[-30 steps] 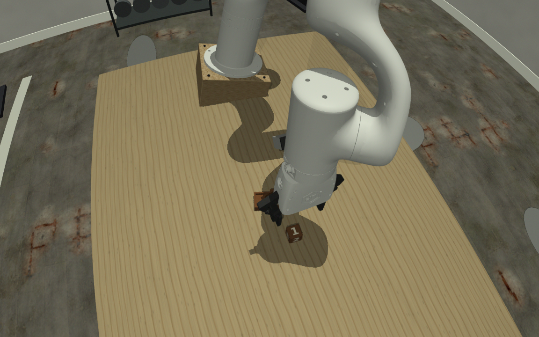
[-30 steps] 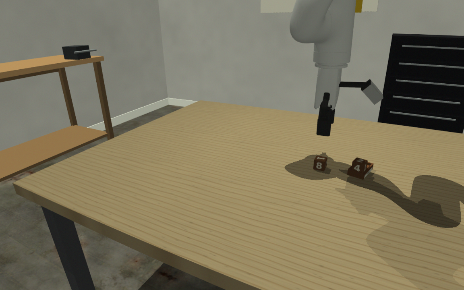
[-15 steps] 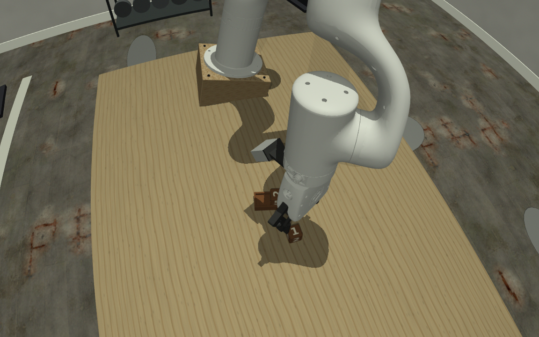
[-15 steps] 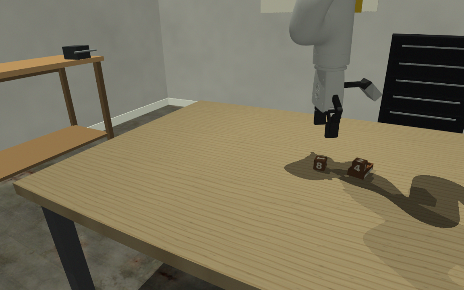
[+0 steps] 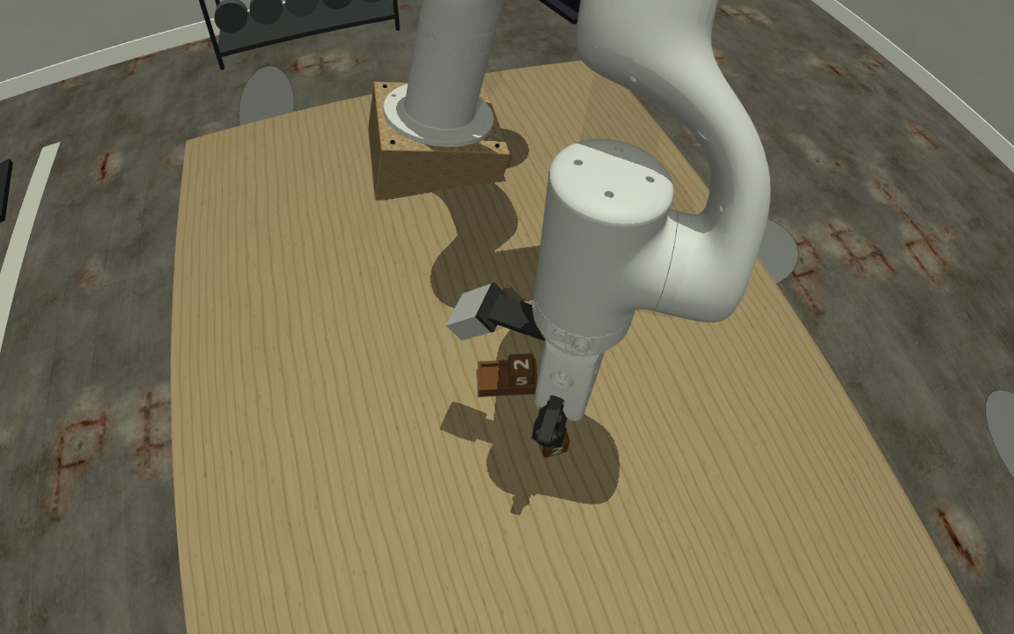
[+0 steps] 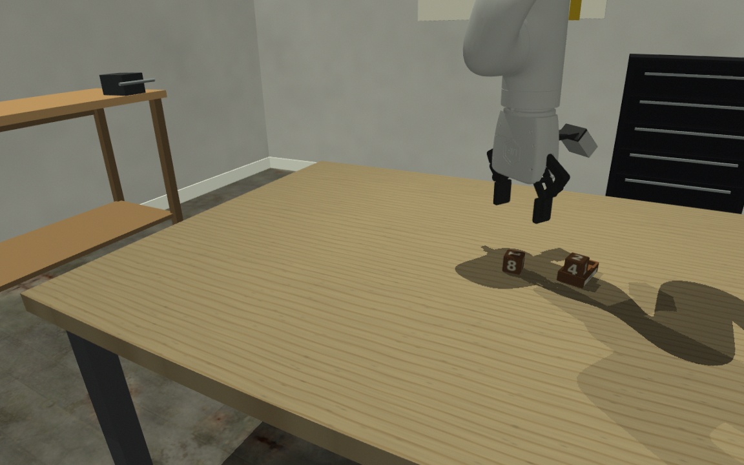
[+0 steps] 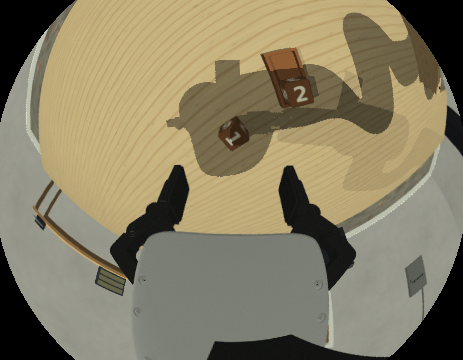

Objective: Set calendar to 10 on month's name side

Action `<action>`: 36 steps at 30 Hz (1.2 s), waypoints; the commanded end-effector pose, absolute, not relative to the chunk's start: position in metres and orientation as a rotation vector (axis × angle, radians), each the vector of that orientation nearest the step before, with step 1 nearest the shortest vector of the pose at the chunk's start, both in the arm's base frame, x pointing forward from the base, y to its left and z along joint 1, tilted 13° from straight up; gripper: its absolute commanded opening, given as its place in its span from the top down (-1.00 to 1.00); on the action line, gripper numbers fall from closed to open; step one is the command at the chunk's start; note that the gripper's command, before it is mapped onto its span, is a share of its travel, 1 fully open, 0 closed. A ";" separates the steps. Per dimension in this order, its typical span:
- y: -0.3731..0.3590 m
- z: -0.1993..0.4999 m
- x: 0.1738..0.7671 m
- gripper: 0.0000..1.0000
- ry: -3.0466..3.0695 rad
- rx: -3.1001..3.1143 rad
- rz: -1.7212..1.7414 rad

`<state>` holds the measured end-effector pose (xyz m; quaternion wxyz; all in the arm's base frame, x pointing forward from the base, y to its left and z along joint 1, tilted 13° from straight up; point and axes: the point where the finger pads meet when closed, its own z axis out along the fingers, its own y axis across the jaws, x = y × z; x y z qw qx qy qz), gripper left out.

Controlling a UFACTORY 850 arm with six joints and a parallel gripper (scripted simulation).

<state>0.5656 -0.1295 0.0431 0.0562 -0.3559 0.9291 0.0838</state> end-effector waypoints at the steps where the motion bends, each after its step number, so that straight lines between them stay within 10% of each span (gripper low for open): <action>1: -0.130 0.042 0.567 -1.00 2.688 -1.292 0.246; 33: -0.128 0.037 0.568 -1.00 2.297 -1.856 0.186; 34: -0.128 0.037 0.568 0.05 2.297 -1.856 0.186; 36: -0.128 0.037 0.568 0.05 2.297 -1.856 0.186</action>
